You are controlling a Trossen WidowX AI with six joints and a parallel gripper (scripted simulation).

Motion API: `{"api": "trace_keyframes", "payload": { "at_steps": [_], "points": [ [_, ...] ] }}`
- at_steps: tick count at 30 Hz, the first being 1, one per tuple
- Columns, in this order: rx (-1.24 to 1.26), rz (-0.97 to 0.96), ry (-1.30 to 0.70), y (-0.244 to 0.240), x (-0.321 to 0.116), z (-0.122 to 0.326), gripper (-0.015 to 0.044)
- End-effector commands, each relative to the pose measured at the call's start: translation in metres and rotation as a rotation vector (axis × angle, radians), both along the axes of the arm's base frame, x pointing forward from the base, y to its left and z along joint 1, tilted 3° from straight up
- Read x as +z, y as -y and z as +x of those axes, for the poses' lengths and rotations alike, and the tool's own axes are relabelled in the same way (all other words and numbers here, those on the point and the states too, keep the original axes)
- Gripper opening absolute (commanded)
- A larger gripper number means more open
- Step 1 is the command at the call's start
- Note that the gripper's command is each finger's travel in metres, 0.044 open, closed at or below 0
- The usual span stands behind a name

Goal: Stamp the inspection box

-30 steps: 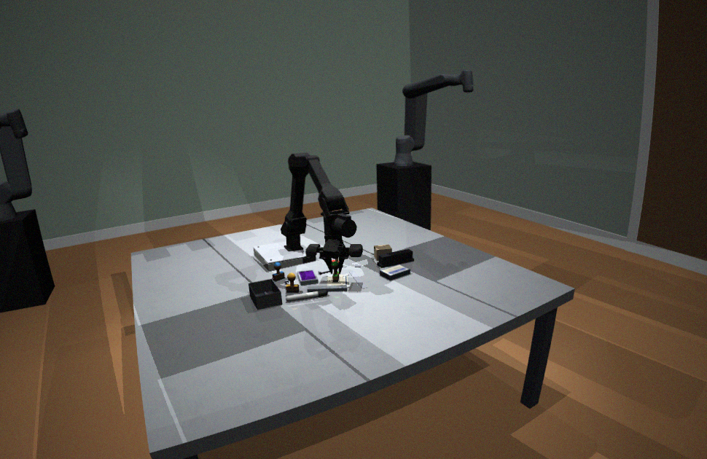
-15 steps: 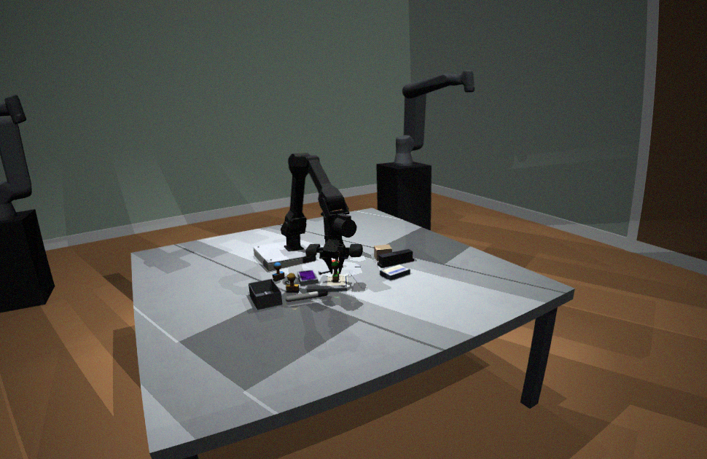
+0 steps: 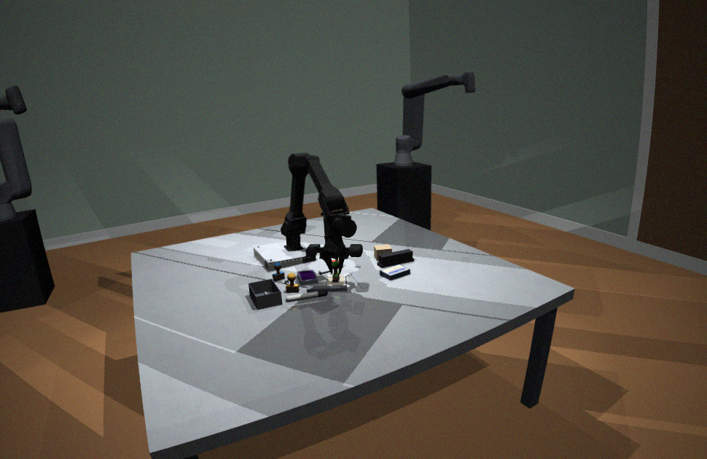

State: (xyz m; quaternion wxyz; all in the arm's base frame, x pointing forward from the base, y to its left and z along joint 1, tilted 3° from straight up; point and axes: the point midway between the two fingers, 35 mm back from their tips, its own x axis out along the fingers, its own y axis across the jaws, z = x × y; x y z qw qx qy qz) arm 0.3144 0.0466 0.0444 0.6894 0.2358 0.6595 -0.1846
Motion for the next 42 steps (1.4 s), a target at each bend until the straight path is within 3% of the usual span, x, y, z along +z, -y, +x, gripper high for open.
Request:
{"api": "trace_keyframes", "payload": {
  "at_steps": [1, 42],
  "points": [
    [-0.004, -0.002, 0.001, 0.0, 0.0, 0.001, 0.0],
    [-0.004, -0.002, 0.001, 0.002, 0.041, 0.0, 0.0]
  ]
}}
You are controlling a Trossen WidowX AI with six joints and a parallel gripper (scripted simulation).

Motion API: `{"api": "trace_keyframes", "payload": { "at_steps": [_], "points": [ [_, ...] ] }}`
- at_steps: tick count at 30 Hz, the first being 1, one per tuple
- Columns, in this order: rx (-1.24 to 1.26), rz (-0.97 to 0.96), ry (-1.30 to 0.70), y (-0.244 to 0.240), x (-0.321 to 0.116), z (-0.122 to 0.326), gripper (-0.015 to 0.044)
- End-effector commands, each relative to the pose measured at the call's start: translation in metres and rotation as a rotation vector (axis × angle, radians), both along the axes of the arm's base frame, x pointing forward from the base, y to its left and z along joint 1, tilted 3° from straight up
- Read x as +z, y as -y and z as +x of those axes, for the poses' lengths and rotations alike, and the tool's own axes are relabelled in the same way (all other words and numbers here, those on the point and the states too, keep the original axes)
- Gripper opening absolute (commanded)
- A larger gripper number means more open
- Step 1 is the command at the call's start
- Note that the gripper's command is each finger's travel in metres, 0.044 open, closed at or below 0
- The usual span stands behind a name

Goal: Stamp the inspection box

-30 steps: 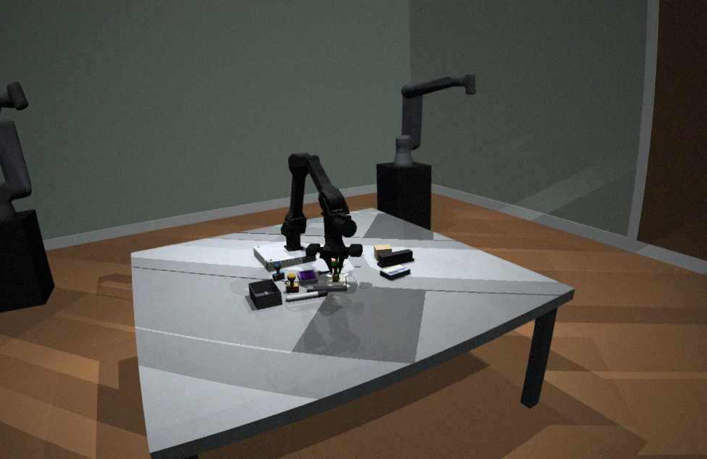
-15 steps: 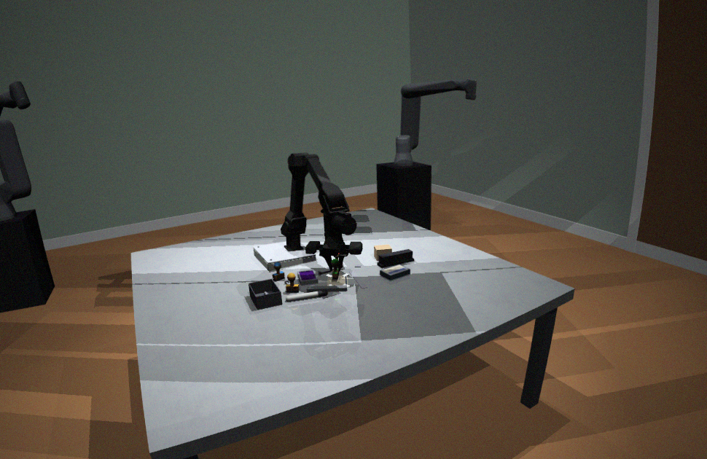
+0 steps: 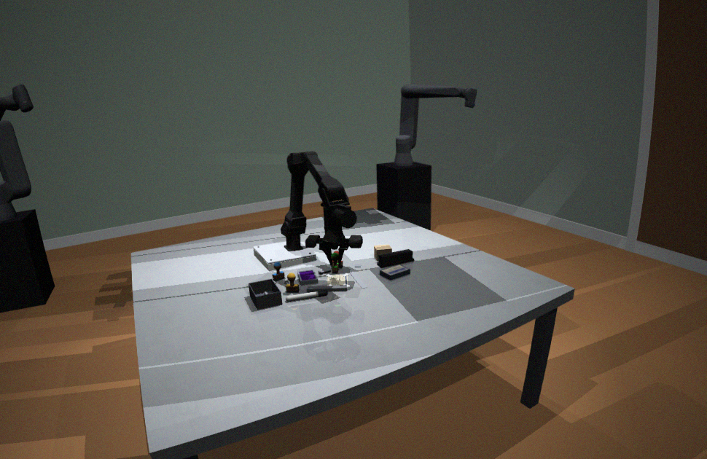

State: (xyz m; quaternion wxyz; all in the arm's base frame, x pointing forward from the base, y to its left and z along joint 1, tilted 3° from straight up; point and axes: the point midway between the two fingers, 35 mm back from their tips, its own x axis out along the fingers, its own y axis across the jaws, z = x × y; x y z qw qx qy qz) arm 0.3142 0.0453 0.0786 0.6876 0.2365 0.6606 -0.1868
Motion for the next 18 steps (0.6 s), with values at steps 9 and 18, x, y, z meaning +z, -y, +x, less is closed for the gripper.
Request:
{"api": "trace_keyframes", "payload": {
  "at_steps": [9, 18],
  "points": [
    [0.0, -0.001, 0.006, 0.001, 0.021, -0.001, 0.0],
    [0.0, -0.002, 0.006, 0.002, 0.036, -0.002, 0.0]
  ]
}}
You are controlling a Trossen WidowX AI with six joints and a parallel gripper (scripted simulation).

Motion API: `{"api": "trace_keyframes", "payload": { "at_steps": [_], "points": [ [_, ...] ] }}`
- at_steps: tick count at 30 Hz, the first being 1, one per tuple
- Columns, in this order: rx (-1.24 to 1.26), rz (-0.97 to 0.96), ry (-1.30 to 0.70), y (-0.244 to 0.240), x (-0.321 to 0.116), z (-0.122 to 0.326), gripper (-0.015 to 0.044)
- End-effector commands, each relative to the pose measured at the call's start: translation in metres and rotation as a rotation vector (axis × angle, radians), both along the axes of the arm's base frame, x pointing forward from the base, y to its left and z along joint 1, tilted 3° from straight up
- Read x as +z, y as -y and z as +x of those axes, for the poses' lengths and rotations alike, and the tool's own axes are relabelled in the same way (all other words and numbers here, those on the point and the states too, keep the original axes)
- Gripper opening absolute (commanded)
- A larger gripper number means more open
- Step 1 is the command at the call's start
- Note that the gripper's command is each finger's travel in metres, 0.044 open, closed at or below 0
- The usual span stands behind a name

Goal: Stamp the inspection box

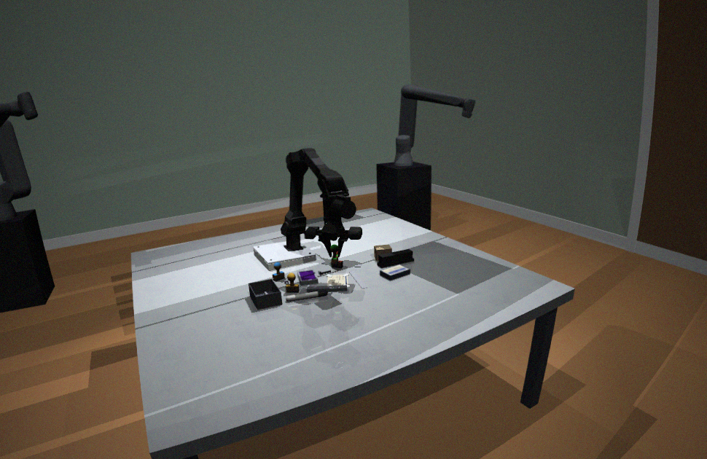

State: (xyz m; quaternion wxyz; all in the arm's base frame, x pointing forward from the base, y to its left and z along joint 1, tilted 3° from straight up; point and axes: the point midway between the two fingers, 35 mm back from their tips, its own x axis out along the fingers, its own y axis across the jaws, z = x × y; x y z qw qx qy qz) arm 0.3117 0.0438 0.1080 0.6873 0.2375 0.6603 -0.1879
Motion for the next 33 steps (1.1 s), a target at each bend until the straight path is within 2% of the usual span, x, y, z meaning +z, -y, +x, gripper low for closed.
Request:
{"api": "trace_keyframes", "payload": {
  "at_steps": [1, 5, 23, 33],
  "points": [
    [0.004, -0.001, 0.006, 0.001, 0.007, 0.0, 0.0],
    [0.004, -0.001, 0.006, -0.007, 0.008, 0.001, 0.0],
    [0.007, 0.01, 0.006, -0.11, 0.014, -0.001, 0.0],
    [0.007, 0.011, 0.006, -0.115, 0.005, -0.001, 0.0]
  ]
}}
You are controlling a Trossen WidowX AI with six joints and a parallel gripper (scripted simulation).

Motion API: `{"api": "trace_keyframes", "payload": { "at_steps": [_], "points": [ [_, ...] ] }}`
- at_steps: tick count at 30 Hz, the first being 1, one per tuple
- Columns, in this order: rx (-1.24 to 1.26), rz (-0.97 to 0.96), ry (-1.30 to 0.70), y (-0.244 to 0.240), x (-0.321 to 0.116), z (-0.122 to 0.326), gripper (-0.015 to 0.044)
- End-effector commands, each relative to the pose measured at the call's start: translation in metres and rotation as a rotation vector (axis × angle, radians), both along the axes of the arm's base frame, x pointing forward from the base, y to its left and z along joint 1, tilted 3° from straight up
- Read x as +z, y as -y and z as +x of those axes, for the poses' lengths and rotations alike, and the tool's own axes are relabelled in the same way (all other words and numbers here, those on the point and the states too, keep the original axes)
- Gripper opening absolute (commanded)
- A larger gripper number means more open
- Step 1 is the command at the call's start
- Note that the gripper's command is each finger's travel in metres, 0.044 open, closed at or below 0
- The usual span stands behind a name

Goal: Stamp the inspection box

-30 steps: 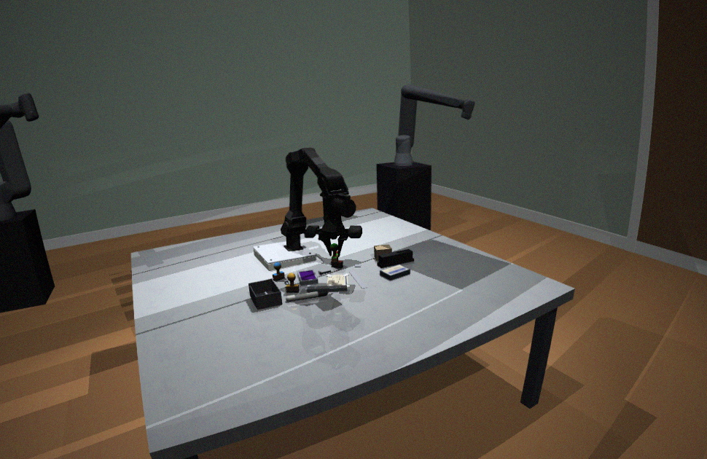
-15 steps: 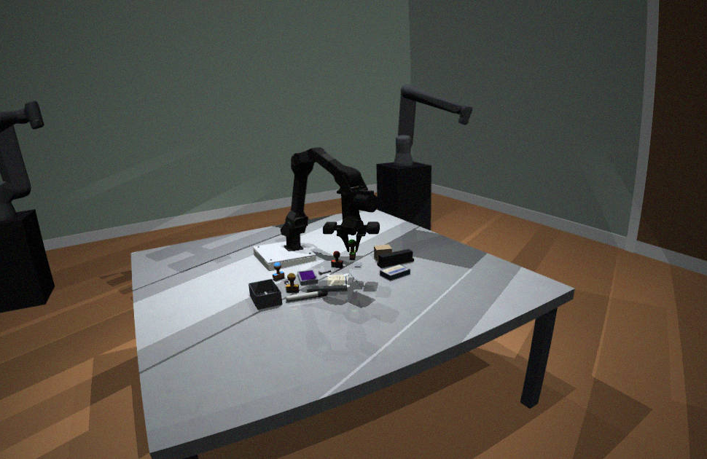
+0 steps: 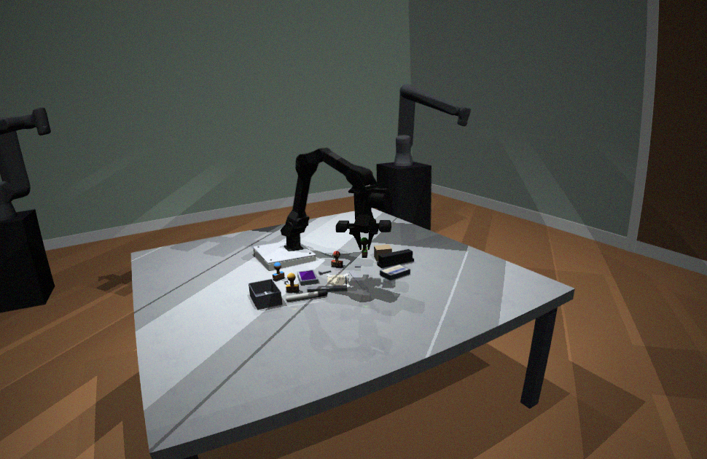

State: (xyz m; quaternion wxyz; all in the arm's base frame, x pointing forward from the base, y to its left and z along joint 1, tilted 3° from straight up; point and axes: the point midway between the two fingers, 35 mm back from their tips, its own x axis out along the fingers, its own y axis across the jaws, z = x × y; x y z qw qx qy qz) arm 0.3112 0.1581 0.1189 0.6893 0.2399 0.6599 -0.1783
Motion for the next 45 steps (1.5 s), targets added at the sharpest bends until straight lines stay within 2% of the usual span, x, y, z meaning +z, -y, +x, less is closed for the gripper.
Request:
{"api": "trace_keyframes", "payload": {
  "at_steps": [1, 38, 45],
  "points": [
    [-0.003, -0.004, -0.003, -0.001, -0.007, 0.0, 0.0],
    [-0.003, -0.004, -0.003, -0.004, -0.065, 0.002, 0.0],
    [0.001, -0.001, -0.002, -0.004, -0.061, 0.003, 0.0184]
  ]
}}
